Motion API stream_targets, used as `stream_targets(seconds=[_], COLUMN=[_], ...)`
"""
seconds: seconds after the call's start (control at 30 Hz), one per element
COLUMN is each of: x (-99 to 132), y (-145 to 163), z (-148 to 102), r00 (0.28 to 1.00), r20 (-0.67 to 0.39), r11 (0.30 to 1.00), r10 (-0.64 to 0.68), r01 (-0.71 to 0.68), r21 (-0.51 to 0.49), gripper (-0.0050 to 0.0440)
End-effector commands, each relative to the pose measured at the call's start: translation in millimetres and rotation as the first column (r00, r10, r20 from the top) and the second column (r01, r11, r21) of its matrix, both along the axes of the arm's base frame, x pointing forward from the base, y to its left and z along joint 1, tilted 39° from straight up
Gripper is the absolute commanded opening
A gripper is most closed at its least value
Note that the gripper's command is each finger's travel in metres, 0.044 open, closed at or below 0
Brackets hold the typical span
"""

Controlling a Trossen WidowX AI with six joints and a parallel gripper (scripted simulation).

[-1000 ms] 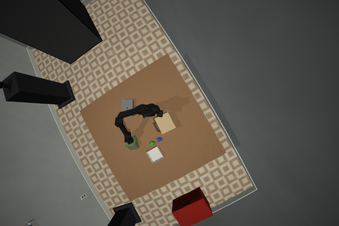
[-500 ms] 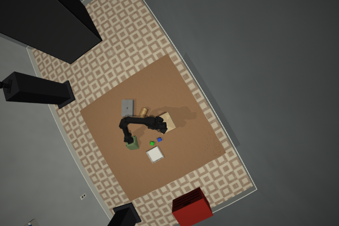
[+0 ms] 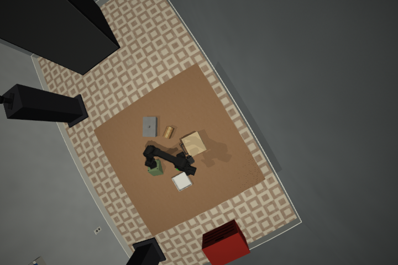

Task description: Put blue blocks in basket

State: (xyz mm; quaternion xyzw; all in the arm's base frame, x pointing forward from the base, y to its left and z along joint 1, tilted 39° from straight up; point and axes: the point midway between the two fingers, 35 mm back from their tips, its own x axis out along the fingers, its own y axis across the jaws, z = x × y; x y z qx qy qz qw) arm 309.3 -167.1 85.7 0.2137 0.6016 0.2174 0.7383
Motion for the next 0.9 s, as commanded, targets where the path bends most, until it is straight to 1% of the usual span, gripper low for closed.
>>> stream_targets(seconds=[0.0, 0.03, 0.23, 0.7, 0.77, 0.8, 0.87], x=[-28.2, -33.5, -33.5, -18.5, -18.5, -17.4, -17.1], y=[-19.6, -24.2, -24.2, 32.3, 32.3, 36.3, 37.5], z=[-26.4, -31.2, -31.2, -103.9, -103.9, -109.1, -110.7], r00=[0.995, 0.995, 0.995, 0.995, 0.995, 0.995, 0.995], r20=[-0.074, -0.074, -0.074, -0.074, -0.074, -0.074, -0.074], r11=[0.997, 0.997, 0.997, 0.997, 0.997, 0.997, 0.997], r10=[-0.060, -0.060, -0.060, -0.060, -0.060, -0.060, -0.060], r01=[0.063, 0.063, 0.063, 0.063, 0.063, 0.063, 0.063], r21=[0.046, 0.046, 0.046, 0.046, 0.046, 0.046, 0.046], gripper=[0.0284, 0.0284, 0.0284, 0.0284, 0.0284, 0.0284, 0.0284])
